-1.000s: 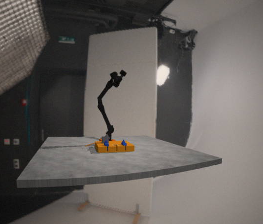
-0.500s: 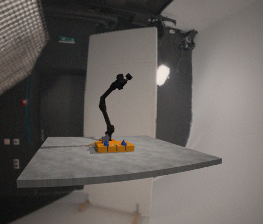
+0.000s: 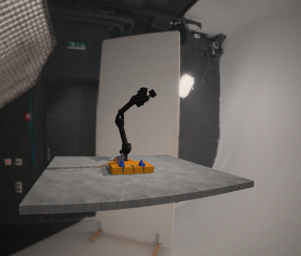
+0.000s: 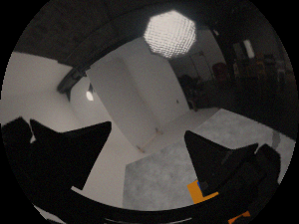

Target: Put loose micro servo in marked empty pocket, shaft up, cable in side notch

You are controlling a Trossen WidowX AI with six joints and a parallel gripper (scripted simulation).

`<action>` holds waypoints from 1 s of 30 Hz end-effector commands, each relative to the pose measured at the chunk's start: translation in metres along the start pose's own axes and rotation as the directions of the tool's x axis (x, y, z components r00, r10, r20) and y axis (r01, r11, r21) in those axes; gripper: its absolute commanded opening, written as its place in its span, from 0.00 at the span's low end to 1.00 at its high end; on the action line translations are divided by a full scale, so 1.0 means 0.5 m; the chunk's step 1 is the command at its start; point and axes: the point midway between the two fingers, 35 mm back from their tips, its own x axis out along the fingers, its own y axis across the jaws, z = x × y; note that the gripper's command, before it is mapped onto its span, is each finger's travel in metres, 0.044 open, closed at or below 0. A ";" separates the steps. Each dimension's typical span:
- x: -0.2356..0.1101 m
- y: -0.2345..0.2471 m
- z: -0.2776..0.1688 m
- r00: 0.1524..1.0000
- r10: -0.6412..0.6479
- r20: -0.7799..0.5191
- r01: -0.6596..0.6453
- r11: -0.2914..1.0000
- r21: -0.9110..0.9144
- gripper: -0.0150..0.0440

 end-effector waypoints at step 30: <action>0.194 -0.366 -0.211 0.780 -0.550 -0.299 0.531 0.834 -0.149 1.00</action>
